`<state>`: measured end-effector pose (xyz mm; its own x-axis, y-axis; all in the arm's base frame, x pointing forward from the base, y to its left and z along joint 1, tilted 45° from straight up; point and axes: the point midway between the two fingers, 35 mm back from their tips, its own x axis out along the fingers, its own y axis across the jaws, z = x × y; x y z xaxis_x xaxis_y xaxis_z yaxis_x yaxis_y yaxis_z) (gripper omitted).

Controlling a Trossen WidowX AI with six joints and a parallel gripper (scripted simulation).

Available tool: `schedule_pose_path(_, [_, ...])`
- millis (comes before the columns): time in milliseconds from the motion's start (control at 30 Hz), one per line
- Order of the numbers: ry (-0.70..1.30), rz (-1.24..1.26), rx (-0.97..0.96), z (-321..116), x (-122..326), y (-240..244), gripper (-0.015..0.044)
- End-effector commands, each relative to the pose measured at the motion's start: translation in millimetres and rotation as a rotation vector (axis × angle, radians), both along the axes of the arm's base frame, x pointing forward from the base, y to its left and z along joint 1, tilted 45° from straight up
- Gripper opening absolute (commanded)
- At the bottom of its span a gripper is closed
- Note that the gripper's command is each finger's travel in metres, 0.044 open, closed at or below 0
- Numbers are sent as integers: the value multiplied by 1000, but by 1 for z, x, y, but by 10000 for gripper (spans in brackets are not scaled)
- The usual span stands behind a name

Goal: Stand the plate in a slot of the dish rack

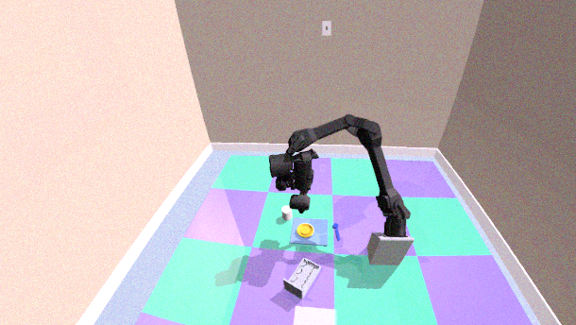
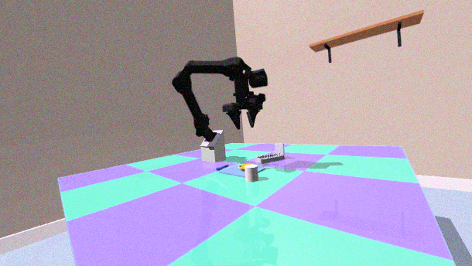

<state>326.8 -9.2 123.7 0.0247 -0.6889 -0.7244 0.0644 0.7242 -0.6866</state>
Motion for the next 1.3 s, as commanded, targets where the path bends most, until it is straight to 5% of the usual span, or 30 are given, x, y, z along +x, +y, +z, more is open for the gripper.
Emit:
schedule_pose_path(0, [9, -7, -9, -24, 1, -28, 400])
schedule_pose_path(167, [8, -9, -20, -70, -3, -81, 400])
schedule_pose_path(1267, [8, -9, -21, -104, -4, -109, 400])
